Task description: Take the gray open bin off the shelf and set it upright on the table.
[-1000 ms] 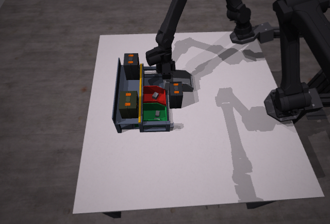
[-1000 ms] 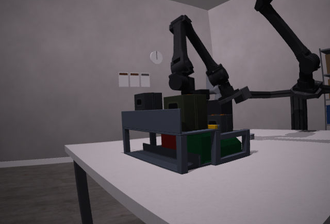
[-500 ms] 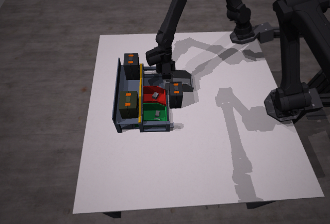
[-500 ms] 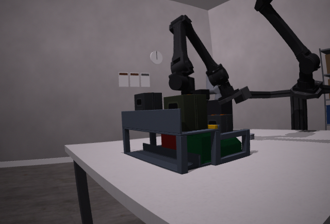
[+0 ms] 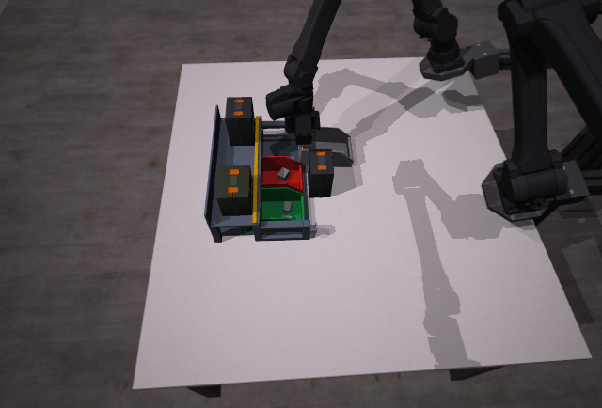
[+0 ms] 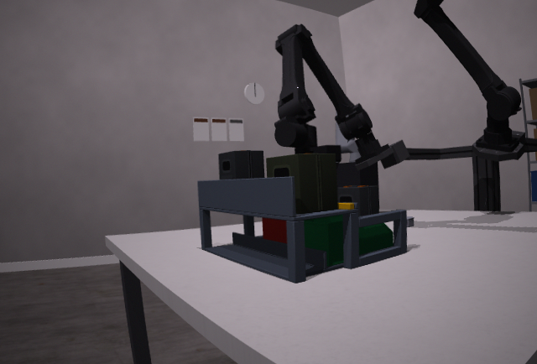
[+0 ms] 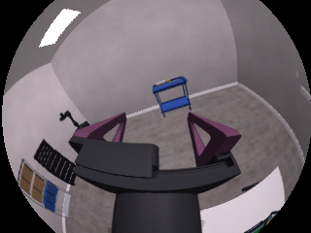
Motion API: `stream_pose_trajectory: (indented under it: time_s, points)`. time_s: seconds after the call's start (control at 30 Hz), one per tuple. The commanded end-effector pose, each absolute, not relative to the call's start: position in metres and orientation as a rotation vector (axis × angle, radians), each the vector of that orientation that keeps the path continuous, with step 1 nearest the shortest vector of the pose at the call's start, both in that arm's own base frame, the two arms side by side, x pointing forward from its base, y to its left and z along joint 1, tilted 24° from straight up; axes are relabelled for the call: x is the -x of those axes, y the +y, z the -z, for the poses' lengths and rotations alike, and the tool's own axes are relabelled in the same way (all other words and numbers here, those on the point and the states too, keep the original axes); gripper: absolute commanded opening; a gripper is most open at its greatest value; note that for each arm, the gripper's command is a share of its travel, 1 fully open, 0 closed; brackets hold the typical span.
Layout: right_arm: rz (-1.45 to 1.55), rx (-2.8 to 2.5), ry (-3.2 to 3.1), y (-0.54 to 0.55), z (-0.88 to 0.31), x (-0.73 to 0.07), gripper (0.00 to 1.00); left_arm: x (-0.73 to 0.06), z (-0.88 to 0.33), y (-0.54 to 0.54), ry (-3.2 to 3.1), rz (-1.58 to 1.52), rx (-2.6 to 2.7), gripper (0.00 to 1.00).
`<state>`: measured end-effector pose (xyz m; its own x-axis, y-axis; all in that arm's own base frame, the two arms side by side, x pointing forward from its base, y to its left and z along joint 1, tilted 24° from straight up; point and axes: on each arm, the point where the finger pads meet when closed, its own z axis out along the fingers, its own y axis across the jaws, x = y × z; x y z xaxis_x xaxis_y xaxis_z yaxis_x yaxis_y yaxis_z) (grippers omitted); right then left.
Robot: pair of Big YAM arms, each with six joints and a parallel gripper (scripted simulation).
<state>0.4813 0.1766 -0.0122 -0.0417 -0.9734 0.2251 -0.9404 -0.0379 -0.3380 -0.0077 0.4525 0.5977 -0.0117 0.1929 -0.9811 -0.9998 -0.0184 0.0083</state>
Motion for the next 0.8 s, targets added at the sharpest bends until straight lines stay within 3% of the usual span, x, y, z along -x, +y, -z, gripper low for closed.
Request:
stream_pose_trajectory:
  time_s: [0.0,0.77]
  points:
    - [0.635,2.077,2.099,0.1836,-0.0114,-0.4932,0.03,0.0131,-0.6105,0.4461,1.025,-1.334,1.057,1.0]
    - [0.629,2.077,2.098,0.185,-0.012,-0.4929,0.02,0.0131,-0.6105,0.4461,1.025,-1.334,1.057,1.0]
